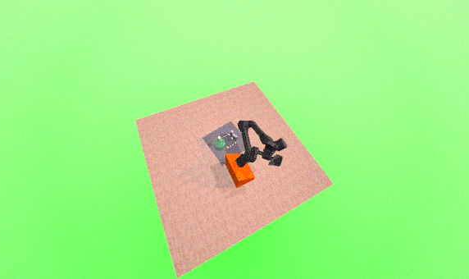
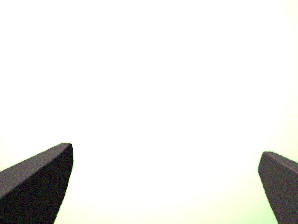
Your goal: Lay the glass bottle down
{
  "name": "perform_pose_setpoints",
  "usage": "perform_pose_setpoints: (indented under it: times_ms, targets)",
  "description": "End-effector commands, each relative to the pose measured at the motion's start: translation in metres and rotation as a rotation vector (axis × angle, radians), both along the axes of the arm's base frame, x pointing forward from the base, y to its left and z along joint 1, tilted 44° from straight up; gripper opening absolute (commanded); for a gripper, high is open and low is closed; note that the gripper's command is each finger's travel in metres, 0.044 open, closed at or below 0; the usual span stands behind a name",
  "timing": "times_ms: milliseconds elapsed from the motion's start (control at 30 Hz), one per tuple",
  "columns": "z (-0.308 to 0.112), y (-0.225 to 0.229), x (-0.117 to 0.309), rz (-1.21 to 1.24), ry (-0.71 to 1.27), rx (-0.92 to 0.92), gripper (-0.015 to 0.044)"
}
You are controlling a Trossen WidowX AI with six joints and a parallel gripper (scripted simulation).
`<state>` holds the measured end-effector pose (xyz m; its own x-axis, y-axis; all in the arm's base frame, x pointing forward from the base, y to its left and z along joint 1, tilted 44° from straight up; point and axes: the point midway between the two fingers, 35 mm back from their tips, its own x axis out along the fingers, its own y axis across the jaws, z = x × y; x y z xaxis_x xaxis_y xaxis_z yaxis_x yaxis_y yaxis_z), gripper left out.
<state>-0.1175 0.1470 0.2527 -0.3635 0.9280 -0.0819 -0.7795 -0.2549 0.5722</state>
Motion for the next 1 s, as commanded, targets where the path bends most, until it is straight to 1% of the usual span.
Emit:
perform_pose_setpoints:
  times_ms: [0,33,133,233,267,367,433,533,633,667,733,833,967]
  targets:
    - [0.0,0.001,0.0,-0.006,-0.012,0.001,0.0426]
    - [-0.001,0.003,0.001,-0.019,-0.035,0.004,0.044]
    - [-0.005,0.013,0.003,-0.076,-0.147,0.009,0.044]
    - [-0.012,0.03,0.01,-0.171,-0.335,-0.001,0.044]
    - [-0.013,0.034,0.012,-0.188,-0.328,-0.019,0.044]
    - [-0.019,0.045,0.017,-0.236,-0.434,-0.04,0.044]
    - [-0.027,0.054,0.018,-0.251,-0.475,-0.087,0.044]
    - [-0.037,0.07,0.032,-0.319,-0.628,-0.138,0.044]
    - [-0.052,0.089,0.052,-0.388,-0.782,-0.232,0.044]
    - [-0.056,0.093,0.058,-0.401,-0.779,-0.267,0.044]
    - [-0.068,0.103,0.071,-0.426,-0.837,-0.343,0.044]
    - [-0.084,0.115,0.099,-0.454,-1.015,-0.465,0.044]
    - [-0.109,0.123,0.147,-0.481,-1.207,-0.686,0.044]
